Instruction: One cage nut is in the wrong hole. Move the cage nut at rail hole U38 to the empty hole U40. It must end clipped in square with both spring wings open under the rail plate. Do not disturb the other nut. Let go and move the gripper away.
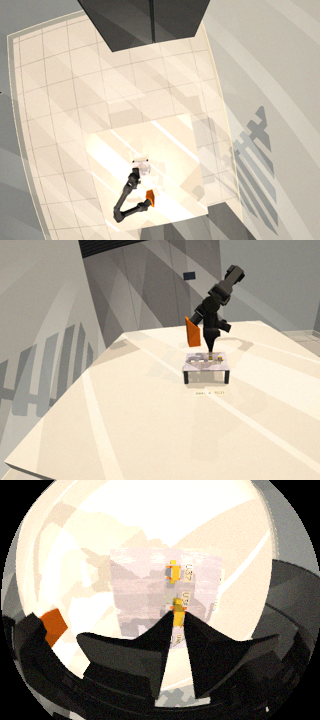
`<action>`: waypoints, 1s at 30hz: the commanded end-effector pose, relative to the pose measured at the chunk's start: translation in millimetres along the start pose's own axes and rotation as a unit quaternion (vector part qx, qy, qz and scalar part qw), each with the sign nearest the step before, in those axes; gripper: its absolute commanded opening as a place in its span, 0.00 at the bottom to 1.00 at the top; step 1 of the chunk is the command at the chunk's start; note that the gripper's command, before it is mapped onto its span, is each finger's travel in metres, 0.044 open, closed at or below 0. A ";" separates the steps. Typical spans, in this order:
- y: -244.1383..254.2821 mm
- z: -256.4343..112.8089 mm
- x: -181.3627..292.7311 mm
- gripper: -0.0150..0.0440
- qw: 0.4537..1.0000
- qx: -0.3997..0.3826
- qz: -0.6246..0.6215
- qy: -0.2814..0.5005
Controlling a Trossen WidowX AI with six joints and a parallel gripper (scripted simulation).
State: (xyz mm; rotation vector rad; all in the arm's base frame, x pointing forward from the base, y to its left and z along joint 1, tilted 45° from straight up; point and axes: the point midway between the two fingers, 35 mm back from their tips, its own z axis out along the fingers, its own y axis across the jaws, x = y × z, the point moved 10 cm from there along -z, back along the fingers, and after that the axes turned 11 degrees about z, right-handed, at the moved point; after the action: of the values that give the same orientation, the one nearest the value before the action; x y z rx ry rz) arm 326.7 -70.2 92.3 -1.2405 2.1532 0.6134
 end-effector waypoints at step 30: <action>-1.3 -6.4 -0.4 0.31 1.000 -0.001 -0.001 -0.003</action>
State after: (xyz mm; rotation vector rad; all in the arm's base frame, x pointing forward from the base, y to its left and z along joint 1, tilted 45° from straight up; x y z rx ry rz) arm 326.4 -74.3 96.2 -1.2404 2.1529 0.6140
